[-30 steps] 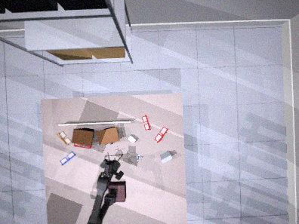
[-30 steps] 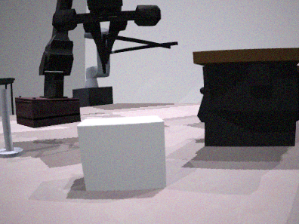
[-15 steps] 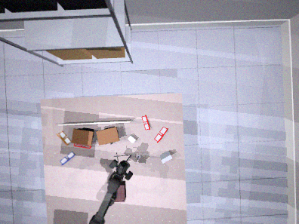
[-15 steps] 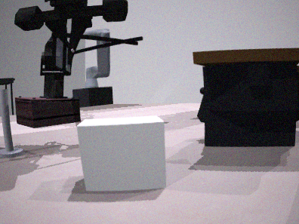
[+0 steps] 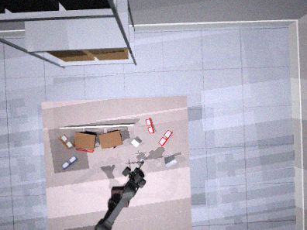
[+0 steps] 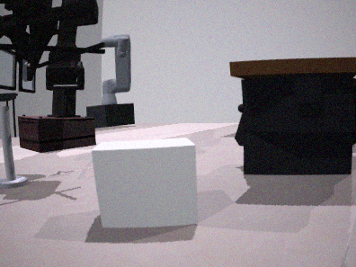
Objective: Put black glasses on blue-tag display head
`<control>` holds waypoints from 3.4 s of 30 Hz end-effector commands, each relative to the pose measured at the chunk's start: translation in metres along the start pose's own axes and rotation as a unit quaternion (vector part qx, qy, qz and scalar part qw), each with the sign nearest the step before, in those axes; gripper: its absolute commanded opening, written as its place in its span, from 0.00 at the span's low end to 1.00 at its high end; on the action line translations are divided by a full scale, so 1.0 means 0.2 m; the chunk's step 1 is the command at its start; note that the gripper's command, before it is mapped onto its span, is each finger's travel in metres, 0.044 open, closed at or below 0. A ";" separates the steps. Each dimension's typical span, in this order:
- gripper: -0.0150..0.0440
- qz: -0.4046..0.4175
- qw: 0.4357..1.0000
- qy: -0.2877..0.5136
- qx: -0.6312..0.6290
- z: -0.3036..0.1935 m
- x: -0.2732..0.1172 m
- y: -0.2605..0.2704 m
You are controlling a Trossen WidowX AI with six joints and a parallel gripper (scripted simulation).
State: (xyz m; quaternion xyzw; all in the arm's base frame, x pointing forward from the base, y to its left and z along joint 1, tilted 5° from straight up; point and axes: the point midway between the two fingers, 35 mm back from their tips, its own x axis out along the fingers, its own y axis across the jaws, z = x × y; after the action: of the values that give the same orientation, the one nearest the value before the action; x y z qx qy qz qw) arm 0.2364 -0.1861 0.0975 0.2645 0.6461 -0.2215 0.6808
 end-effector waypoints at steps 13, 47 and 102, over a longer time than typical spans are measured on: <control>0.25 0.003 1.000 -0.003 -0.002 0.04 0.02 -0.26; 0.25 0.003 1.000 -0.003 -0.001 -0.02 0.30 -0.31; 0.25 0.002 1.000 -0.001 -0.001 -0.20 0.30 -0.40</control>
State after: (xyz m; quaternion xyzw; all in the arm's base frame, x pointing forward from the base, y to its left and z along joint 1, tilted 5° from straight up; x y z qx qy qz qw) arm 0.1608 -0.2199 0.0305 0.2661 0.6452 -0.2200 0.6816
